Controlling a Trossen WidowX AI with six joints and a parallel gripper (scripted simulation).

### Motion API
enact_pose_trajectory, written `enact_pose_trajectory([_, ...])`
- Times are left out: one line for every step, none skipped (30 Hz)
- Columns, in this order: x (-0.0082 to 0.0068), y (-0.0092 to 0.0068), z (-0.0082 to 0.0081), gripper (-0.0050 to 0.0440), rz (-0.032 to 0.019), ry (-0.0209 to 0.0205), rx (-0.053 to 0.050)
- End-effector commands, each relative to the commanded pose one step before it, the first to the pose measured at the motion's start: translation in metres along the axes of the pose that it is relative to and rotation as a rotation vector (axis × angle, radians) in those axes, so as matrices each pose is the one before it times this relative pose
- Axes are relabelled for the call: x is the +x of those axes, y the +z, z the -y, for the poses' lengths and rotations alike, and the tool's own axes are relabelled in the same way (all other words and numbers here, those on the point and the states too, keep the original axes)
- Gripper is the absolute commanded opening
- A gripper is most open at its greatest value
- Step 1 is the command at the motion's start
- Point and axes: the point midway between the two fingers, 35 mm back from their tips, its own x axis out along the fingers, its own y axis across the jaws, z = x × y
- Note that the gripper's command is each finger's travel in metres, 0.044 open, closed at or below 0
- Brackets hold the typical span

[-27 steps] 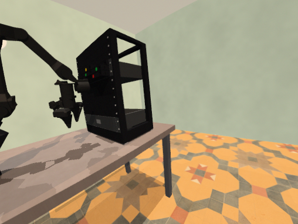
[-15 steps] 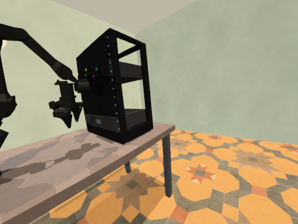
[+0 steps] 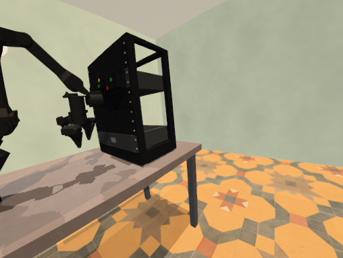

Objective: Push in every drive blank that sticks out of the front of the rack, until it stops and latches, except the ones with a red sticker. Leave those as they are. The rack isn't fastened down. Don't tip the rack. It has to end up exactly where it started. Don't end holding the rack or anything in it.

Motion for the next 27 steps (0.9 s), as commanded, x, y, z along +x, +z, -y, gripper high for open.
enact_pose_trajectory([-0.00465, -0.00356, 0.00196, 0.0440, -0.01692, -0.01176, 0.0019])
enact_pose_trajectory([0.00000, 0.00000, 0.00000, 0.0440, 0.00000, 0.00000, 0.0000])
enact_pose_trajectory([0.00000, 0.00000, 0.00000, 0.0440, 0.00000, 0.00000, 0.0000])
enact_pose_trajectory([0.00000, 0.00000, 0.00000, 0.0440, 0.00000, 0.00000, 0.0000])
enact_pose_trajectory([0.00000, 0.00000, 0.00000, 0.0440, 0.00000, 0.00000, 0.0000])
enact_pose_trajectory([0.00000, 0.00000, 0.00000, 0.0440, 0.00000, 0.00000, 0.0000])
enact_pose_trajectory([0.00000, 0.00000, 0.00000, 0.0440, 0.00000, 0.00000, 0.0000])
enact_pose_trajectory([-0.00003, 0.00015, -0.00015, 0.0440, 0.00000, 0.00000, 0.0000])
enact_pose_trajectory([-0.00017, 0.00095, -0.00090, 0.0440, 0.00001, 0.00001, 0.0000])
enact_pose_trajectory([-0.00037, 0.00225, -0.00213, 0.0440, 0.00002, 0.00002, 0.0000])
enact_pose_trajectory([-0.00054, 0.00380, -0.00353, 0.0440, 0.00002, 0.00002, 0.0000])
enact_pose_trajectory([-0.00058, 0.00536, -0.00486, 0.0440, 0.00001, 0.00003, 0.0000])
enact_pose_trajectory([-0.00044, 0.00675, -0.00595, 0.0440, -0.00001, 0.00002, 0.0000])
enact_pose_trajectory([-0.00012, 0.00781, -0.00665, 0.0440, -0.00005, 0.00000, 0.0000])
enact_pose_trajectory([-0.00020, 0.00803, -0.00691, 0.0440, -0.00002, 0.00002, 0.0000])
enact_pose_trajectory([-0.00112, 0.00713, -0.00668, 0.0440, 0.00011, 0.00009, 0.0000])
enact_pose_trajectory([-0.00065, 0.00679, -0.00605, 0.0440, 0.00002, 0.00004, 0.0000])
enact_pose_trajectory([-0.00026, 0.00600, -0.00512, 0.0440, -0.00005, 0.00000, 0.0000])
enact_pose_trajectory([0.00000, 0.00485, -0.00399, 0.0440, -0.00009, -0.00002, 0.0000])
enact_pose_trajectory([0.00012, 0.00348, -0.00279, 0.0440, -0.00009, -0.00003, 0.0000])
enact_pose_trajectory([0.00012, 0.00209, -0.00164, 0.0440, -0.00006, -0.00002, 0.0000])
enact_pose_trajectory([0.00006, 0.00088, -0.00069, 0.0440, -0.00003, -0.00001, 0.0000])
enact_pose_trajectory([0.00000, 0.00000, 0.00000, 0.0440, 0.00000, 0.00000, 0.0000])
enact_pose_trajectory([0.00000, 0.00000, 0.00000, 0.0440, 0.00000, 0.00000, 0.0000])
enact_pose_trajectory([0.00001, 0.00014, -0.00011, 0.0440, 0.00000, 0.00000, 0.0000])
enact_pose_trajectory([0.00000, 0.00000, 0.00000, 0.0440, 0.00000, 0.00000, 0.0000])
enact_pose_trajectory([0.00000, 0.00000, 0.00000, 0.0440, -0.00001, -0.00001, 0.0000])
